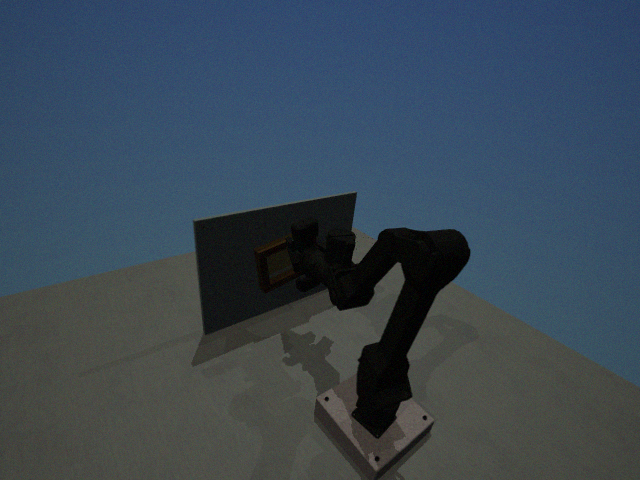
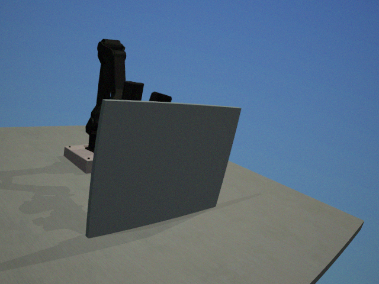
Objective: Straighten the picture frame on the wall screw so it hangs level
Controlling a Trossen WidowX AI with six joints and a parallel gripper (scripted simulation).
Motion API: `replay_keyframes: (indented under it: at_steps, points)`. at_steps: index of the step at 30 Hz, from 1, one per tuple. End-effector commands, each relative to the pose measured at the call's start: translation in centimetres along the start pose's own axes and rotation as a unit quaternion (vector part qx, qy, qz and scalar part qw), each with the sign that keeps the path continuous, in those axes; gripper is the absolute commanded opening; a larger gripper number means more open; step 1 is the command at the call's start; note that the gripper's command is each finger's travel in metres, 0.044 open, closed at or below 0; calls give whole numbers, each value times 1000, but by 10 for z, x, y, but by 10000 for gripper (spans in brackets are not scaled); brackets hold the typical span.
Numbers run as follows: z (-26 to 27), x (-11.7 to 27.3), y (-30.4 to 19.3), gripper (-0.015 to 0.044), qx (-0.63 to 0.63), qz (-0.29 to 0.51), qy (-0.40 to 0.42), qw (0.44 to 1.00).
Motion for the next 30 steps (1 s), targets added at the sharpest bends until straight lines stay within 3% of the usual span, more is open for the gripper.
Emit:
replay_keyframes:
  at_steps: [1, 30]
  points:
    - [1, 0, 0, 0, -3, -1, 1, 1000]
    - [10, 0, 0, 0, -3, -1, 1, 1000]
Point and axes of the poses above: the point midway between the two fingers, 35 mm back from their tips, its own x axis back along the fingers, its own z axis across the jaws, y = z × x, the point moved 10 cm from there along x, back along the fingers, and after that the axes turned 2 degrees about -x, right-handed, at the moved point
